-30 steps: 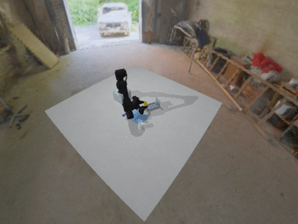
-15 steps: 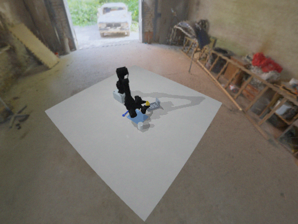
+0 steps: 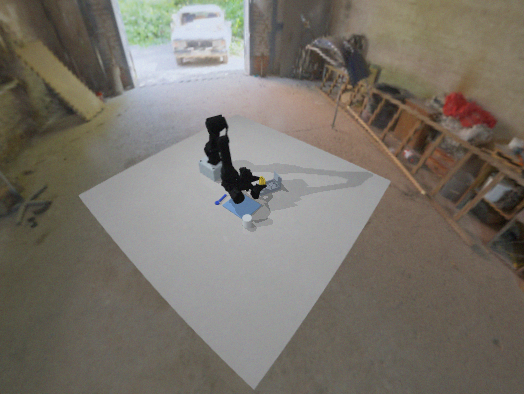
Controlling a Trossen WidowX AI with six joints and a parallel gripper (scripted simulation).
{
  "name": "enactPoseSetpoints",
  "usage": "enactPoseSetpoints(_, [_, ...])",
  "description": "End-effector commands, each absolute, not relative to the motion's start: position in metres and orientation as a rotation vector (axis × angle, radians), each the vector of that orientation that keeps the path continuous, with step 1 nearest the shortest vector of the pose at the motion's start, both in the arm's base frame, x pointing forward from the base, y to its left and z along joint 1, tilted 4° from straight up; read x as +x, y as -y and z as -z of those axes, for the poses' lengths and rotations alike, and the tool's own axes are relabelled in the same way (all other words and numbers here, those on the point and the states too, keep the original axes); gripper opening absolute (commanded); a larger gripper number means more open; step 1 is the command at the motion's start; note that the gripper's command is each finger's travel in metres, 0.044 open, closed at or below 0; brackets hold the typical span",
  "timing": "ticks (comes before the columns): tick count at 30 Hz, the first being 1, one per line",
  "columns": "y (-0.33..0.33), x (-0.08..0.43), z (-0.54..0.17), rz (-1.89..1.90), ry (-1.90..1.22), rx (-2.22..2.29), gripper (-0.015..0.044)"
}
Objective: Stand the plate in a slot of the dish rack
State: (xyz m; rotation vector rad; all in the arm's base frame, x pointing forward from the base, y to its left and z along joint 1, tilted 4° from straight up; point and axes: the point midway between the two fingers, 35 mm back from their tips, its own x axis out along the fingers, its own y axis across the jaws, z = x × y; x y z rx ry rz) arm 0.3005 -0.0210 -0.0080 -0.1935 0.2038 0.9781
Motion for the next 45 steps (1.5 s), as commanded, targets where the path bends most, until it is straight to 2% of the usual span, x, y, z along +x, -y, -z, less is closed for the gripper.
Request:
enactPoseSetpoints(1, [0.015, 0.301, 0.009, -0.979, -0.207, -0.189, 0.0])
enactPoseSetpoints(25, [0.013, 0.302, 0.023, -0.98, -0.198, -0.195, 0.0])
enactPoseSetpoints(40, [0.013, 0.302, 0.023, -0.979, -0.196, -0.198, 0.0394])
enactPoseSetpoints(45, [0.013, 0.302, 0.023, -0.979, -0.196, -0.198, 0.04])
